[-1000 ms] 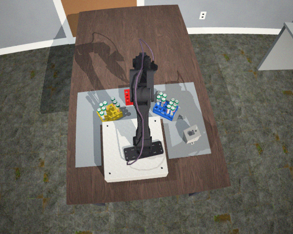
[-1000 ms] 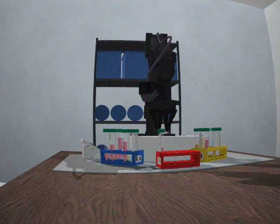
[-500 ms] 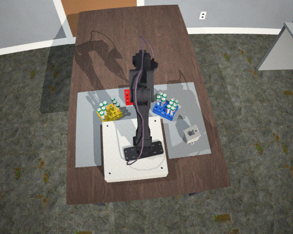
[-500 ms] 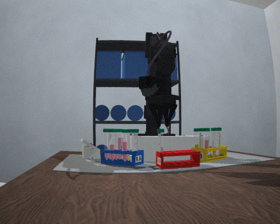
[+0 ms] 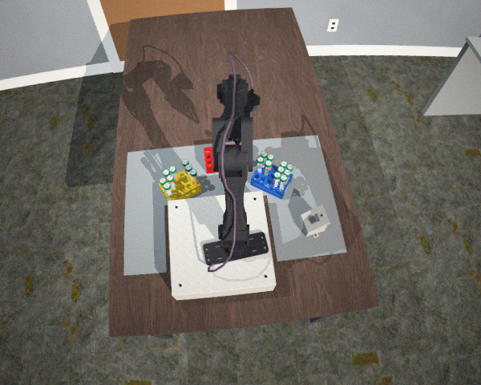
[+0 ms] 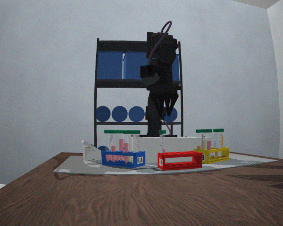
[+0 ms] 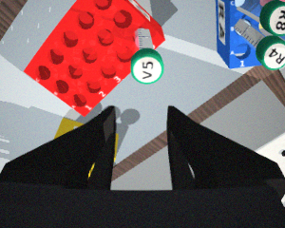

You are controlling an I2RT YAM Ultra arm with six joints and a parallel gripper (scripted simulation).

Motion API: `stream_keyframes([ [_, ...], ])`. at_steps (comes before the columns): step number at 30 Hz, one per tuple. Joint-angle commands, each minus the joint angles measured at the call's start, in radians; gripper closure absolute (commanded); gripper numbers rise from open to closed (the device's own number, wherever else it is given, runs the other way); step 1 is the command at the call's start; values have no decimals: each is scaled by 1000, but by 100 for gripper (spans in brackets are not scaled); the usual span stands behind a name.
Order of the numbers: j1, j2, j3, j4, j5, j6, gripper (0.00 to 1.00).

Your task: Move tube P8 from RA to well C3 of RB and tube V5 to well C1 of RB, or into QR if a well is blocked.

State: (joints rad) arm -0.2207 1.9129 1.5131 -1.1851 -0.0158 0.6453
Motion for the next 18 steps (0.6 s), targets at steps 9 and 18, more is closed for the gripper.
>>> stream_keyframes([
  [9, -7, -47, 75, -87, -4, -6, 70],
  [18, 9, -41, 49, -71, -4, -38, 100],
])
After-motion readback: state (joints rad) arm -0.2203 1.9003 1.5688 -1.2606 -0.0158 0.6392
